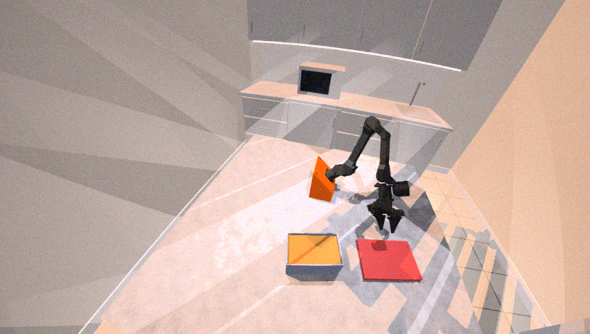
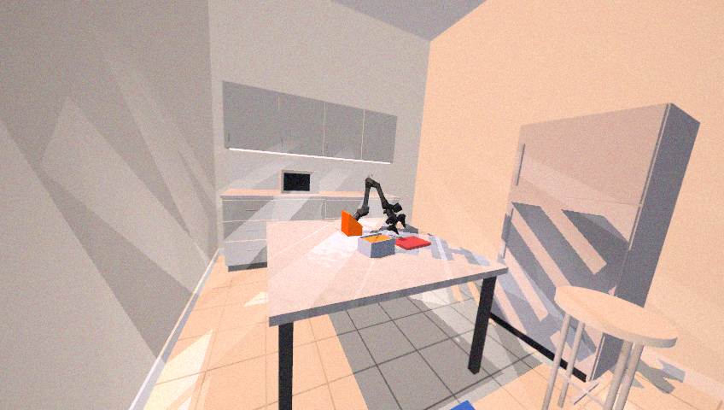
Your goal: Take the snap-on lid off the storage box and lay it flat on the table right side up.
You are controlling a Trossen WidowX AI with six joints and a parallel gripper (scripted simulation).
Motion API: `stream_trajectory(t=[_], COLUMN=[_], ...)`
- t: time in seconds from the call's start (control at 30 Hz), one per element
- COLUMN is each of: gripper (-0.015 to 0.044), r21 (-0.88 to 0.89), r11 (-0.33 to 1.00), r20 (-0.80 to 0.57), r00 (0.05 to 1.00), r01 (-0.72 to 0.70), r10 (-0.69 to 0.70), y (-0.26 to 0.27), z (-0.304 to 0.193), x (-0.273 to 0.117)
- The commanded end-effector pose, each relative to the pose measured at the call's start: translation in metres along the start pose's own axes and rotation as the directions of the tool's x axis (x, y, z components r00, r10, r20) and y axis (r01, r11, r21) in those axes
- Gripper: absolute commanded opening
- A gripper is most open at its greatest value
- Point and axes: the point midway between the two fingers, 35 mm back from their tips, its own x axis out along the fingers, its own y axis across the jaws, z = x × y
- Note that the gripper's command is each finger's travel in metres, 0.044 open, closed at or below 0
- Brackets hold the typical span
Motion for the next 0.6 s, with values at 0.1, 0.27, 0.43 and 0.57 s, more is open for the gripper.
stream_trajectory(t=[0.1, 0.27, 0.43, 0.57], gripper=[0.044, 0.044, 0.044, 0.044], r21=[0.001, 0.002, 0.003, 0.003], r11=[1.0, 1.0, 1.0, 1.0], r20=[0.008, 0.008, 0.008, 0.009], r00=[1.0, 1.0, 1.0, 1.0], r01=[0.004, 0.005, 0.005, 0.006], r10=[-0.004, -0.005, -0.005, -0.006], y=[-0.011, -0.018, -0.024, -0.029], z=[0.003, 0.003, 0.003, 0.003], x=[-0.011, -0.018, -0.026, -0.032])
